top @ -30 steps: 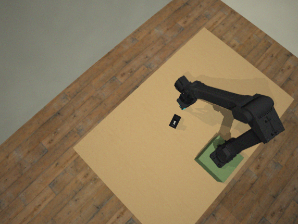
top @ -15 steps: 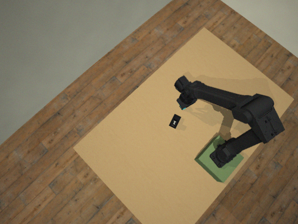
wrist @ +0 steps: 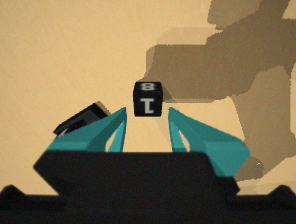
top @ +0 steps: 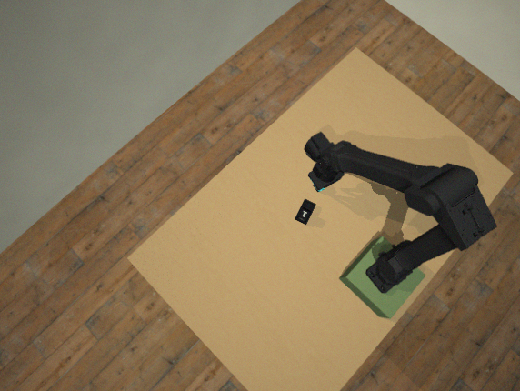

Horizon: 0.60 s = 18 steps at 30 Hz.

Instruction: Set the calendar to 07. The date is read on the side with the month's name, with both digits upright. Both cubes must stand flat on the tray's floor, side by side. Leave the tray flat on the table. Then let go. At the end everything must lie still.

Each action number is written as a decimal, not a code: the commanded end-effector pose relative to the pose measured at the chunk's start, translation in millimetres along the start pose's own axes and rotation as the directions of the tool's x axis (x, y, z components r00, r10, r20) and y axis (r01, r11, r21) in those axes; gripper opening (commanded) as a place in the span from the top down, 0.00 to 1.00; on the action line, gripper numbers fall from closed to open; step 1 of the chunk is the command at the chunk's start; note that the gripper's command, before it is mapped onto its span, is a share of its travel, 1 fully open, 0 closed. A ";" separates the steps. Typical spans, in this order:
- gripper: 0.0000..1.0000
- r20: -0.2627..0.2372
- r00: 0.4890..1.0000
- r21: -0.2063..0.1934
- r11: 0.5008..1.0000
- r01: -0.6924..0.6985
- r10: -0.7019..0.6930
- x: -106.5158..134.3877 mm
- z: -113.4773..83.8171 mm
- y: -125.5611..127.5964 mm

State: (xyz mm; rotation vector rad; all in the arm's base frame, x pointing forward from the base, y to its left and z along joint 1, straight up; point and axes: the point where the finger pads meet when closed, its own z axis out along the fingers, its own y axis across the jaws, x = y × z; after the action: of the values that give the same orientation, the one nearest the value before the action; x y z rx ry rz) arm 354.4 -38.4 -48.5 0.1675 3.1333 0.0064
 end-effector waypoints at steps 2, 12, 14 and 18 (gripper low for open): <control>0.54 0.012 1.000 0.003 1.000 -0.001 0.001 -1.9 -0.2 2.8; 0.54 0.005 1.000 0.003 1.000 -0.001 0.001 -3.8 1.8 2.7; 0.54 0.005 1.000 0.003 1.000 -0.001 0.001 -3.8 1.8 2.7; 0.54 0.005 1.000 0.003 1.000 -0.001 0.001 -3.8 1.8 2.7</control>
State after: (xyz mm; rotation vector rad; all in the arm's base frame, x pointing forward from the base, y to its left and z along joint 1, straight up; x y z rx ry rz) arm 354.4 -38.4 -48.5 0.1675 3.1333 0.0064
